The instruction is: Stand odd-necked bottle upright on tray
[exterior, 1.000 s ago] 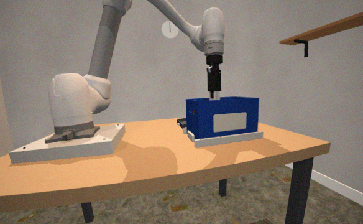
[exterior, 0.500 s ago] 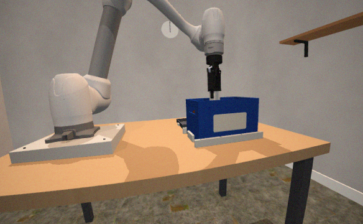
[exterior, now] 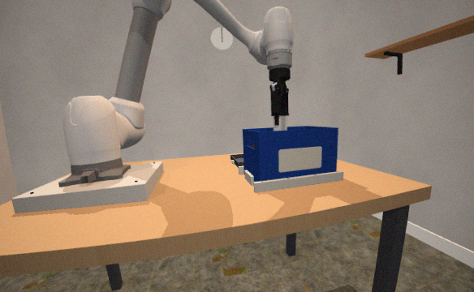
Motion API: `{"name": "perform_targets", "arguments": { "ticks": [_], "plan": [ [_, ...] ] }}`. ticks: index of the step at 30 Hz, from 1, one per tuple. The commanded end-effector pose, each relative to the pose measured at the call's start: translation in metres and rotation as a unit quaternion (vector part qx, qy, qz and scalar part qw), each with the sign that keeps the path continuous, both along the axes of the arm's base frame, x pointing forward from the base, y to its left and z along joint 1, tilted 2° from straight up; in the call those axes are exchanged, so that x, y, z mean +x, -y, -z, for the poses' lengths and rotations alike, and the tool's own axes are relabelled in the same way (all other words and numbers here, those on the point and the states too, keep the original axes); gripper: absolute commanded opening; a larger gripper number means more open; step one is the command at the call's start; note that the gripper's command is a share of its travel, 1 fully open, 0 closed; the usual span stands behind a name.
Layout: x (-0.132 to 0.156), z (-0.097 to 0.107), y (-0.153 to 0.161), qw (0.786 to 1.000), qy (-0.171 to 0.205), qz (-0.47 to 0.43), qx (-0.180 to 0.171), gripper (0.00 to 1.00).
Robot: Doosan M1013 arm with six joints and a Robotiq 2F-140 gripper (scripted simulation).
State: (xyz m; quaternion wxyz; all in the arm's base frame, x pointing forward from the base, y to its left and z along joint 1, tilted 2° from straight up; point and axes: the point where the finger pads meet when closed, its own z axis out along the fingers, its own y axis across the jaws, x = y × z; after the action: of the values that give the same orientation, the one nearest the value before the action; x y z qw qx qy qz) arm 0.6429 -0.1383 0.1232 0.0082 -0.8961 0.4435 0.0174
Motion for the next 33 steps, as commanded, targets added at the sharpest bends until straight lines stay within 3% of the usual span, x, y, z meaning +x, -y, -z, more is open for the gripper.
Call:
{"name": "perform_targets", "arguments": {
  "ticks": [1,21,33],
  "plan": [
    [0.000,-0.007,0.000,1.000,0.000,0.000,0.000,0.38],
    [0.002,-0.064,0.002,1.000,0.000,0.000,0.000,0.38],
    [0.002,-0.074,0.002,1.000,0.000,0.000,0.000,0.38]
  ]
}}
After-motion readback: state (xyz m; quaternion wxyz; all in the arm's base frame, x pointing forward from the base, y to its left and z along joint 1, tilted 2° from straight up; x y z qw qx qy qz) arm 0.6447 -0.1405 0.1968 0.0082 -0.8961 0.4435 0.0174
